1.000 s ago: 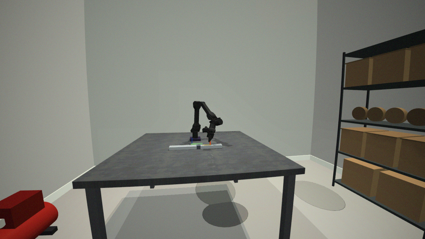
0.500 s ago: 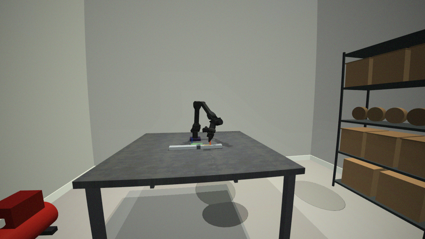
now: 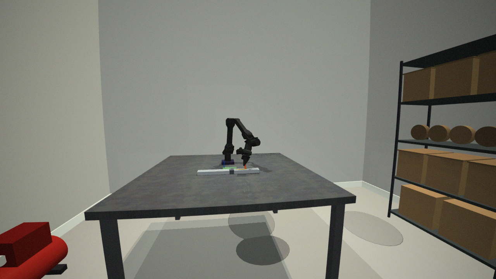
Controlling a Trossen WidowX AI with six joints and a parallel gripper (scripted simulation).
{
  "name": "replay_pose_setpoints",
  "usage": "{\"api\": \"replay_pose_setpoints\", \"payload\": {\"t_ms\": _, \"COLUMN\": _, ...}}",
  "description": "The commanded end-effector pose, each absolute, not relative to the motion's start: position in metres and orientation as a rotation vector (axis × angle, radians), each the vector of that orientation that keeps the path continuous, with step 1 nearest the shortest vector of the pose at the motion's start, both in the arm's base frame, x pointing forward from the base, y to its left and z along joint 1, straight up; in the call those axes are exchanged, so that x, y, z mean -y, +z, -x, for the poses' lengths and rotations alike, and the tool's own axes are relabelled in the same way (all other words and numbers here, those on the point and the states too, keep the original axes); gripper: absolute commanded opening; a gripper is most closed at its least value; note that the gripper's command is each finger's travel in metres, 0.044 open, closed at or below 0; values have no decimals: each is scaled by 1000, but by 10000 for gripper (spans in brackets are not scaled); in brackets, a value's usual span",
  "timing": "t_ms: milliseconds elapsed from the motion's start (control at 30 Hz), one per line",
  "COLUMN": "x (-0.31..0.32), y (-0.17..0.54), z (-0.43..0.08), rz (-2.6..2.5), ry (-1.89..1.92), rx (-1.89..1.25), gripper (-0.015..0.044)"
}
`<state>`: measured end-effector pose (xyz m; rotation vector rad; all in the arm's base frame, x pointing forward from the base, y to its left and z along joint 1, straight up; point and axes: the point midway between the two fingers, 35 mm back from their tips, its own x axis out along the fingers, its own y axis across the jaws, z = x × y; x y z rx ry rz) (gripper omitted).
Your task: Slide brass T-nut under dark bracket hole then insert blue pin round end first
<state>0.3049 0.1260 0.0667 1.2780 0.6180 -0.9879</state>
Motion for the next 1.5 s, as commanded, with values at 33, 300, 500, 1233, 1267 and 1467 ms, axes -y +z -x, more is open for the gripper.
{"api": "replay_pose_setpoints", "payload": {"t_ms": 33, "x": -127, "y": 68, "z": -306, "rz": -1270, "ry": -991, "rx": -631, "gripper": -150}}
{"api": "replay_pose_setpoints", "payload": {"t_ms": 300, "x": -127, "y": 69, "z": -307, "rz": -1262, "ry": -1004, "rx": -646, "gripper": -150}}
{"api": "replay_pose_setpoints", "payload": {"t_ms": 500, "x": -127, "y": 69, "z": -308, "rz": -1256, "ry": -1013, "rx": -656, "gripper": -150}}
{"api": "replay_pose_setpoints", "payload": {"t_ms": 1233, "x": -127, "y": 70, "z": -311, "rz": -1232, "ry": -1047, "rx": -696, "gripper": -150}}
{"api": "replay_pose_setpoints", "payload": {"t_ms": 1267, "x": -127, "y": 70, "z": -311, "rz": -1231, "ry": -1049, "rx": -697, "gripper": -150}}
{"api": "replay_pose_setpoints", "payload": {"t_ms": 1467, "x": -127, "y": 70, "z": -311, "rz": -1225, "ry": -1057, "rx": -708, "gripper": -150}}
